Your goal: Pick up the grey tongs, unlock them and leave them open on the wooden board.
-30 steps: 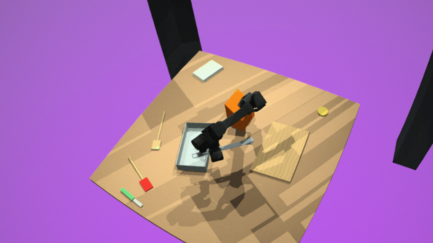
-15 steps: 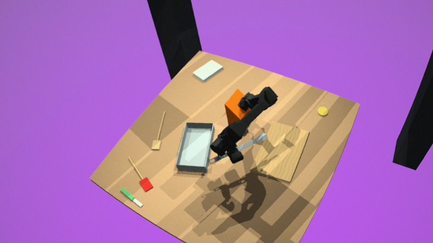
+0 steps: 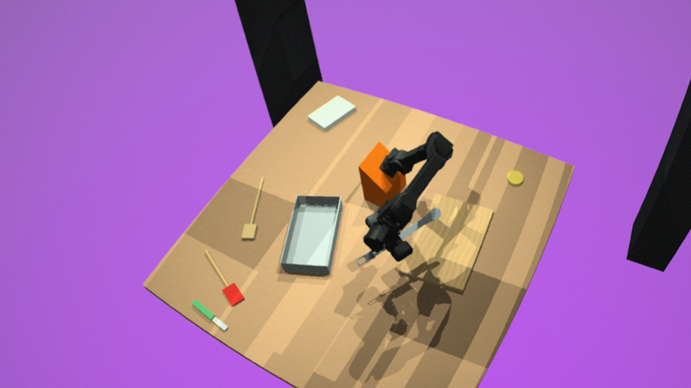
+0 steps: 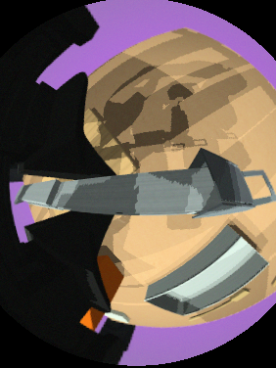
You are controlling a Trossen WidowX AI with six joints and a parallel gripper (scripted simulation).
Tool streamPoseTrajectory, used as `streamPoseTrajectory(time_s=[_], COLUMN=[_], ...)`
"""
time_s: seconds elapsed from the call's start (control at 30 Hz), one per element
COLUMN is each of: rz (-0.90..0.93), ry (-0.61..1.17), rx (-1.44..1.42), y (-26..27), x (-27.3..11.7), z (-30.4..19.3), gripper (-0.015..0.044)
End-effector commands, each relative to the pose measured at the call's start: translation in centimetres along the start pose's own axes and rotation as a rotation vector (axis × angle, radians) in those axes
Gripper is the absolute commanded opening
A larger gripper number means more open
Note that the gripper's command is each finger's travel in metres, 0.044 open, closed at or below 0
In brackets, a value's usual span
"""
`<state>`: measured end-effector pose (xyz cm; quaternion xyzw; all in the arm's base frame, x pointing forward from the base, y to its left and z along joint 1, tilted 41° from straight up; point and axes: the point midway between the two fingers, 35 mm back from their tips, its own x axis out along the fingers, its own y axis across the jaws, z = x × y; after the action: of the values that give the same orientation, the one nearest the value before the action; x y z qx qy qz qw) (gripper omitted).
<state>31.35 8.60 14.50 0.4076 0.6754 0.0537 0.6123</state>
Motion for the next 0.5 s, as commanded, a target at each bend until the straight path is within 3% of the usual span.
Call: streamPoseTrajectory(time_s=[0.0, 0.47], rz=[-0.016, -0.026], ry=[-0.007, -0.018], rx=[-0.058, -0.259], y=[1.2, 3.8], x=[0.2, 0.3], z=[-2.4, -10.3], gripper=[-0.0150, -0.0150])
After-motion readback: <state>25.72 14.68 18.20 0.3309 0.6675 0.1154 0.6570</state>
